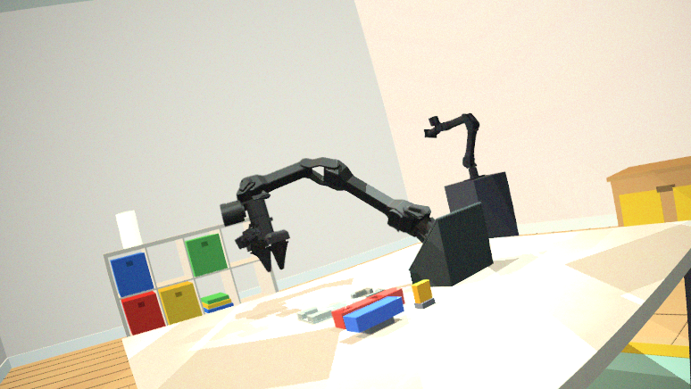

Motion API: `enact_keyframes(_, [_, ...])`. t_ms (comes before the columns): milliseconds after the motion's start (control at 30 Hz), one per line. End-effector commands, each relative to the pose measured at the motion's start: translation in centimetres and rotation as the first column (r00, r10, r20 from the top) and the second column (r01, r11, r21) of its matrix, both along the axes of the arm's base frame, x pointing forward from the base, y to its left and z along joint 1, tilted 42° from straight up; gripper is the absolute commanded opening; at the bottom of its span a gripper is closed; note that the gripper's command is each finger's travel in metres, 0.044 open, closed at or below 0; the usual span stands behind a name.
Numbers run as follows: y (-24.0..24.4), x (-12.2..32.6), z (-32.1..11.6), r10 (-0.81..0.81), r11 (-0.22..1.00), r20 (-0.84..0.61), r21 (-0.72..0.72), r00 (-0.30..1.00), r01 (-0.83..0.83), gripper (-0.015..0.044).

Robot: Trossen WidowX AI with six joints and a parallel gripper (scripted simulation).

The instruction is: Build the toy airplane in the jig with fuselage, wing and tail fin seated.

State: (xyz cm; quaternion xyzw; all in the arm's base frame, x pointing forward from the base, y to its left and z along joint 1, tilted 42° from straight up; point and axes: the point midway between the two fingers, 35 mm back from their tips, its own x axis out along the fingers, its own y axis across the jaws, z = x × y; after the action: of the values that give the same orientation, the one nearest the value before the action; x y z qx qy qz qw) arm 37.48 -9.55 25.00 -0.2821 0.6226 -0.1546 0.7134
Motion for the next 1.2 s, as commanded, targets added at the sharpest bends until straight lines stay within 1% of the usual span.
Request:
enact_keyframes(0, [5.2, 0.3, -4.7, -0.007, 1.0, -0.011, 0.012, 1.0, 0.007, 0.044])
enact_keyframes(100, [9.2, -0.5, -8.5, -0.014, 1.0, -0.017, 0.012, 1.0, 0.014, 0.044])
enact_keyframes(200, [12.8, -2.1, -12.1, -0.021, 1.0, -0.02, 0.001, 1.0, 0.021, 0.044])
enact_keyframes(333, [16.8, -5.7, -16.8, -0.027, 0.999, -0.011, -0.03, 1.0, 0.026, 0.044])
enact_keyframes(467, [19.2, -10.2, -20.8, -0.025, 0.997, 0.015, -0.075, 1.0, 0.026, 0.044])
enact_keyframes(533, [19.5, -11.1, -21.5, -0.024, 0.996, 0.023, -0.085, 0.999, 0.025, 0.044])
enact_keyframes(733, [19.3, -11.0, -21.7, -0.024, 0.996, 0.023, -0.084, 0.999, 0.025, 0.044])
enact_keyframes(867, [16.3, -10.1, -25.2, -0.023, 0.996, 0.024, -0.086, 0.999, 0.025, 0.044])
enact_keyframes(1033, [16.0, -10.1, -25.5, -0.024, 0.996, 0.024, -0.086, 0.999, 0.026, 0.044])
enact_keyframes(1167, [15.1, -9.8, -26.5, -0.024, 0.996, 0.024, -0.087, 0.999, 0.026, 0.044])
